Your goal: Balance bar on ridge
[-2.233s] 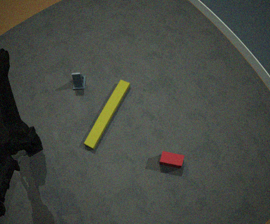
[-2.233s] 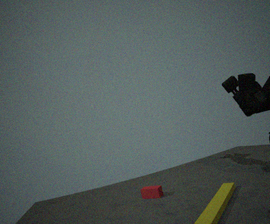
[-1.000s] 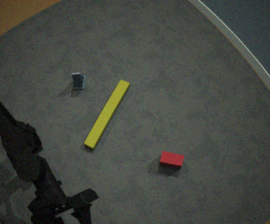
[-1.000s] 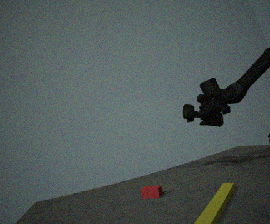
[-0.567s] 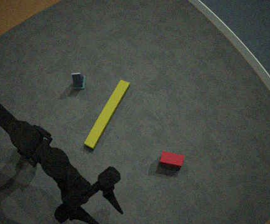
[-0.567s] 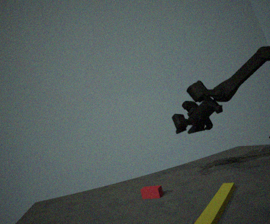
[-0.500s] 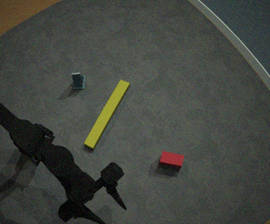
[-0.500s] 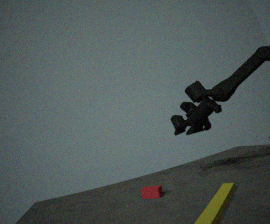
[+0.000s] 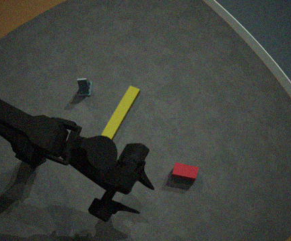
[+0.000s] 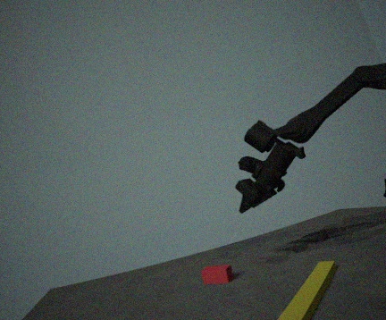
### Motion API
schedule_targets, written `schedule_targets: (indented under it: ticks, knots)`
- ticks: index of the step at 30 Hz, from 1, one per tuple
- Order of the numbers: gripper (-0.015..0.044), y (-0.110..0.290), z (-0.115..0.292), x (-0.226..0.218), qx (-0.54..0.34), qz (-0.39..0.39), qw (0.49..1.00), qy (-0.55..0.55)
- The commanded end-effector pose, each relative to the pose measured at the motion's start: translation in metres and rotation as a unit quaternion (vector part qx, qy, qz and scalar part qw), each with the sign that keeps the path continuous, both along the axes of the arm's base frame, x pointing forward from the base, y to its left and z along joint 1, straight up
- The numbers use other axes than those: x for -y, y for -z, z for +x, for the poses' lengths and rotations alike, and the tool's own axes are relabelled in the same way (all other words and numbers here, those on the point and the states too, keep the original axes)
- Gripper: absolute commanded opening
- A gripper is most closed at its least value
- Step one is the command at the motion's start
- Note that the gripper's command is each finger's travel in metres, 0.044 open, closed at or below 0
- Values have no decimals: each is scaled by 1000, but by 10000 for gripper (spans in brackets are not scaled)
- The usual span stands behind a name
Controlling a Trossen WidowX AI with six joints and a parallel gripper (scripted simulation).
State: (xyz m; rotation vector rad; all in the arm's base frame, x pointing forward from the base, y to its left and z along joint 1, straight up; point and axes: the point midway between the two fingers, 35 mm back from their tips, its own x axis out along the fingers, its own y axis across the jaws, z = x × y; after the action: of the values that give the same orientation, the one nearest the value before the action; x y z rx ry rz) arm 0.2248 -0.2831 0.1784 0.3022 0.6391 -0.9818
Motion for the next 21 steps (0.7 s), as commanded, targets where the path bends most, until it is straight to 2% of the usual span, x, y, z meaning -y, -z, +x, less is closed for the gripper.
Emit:
schedule_targets:
  ticks: [1,11,21]
  knots:
    - [315,9,18,-15,-39,17,998,-53]
    - [315,27,52,-60,-132,41,973,-186]
    - [315,41,76,-109,-216,58,923,-314]
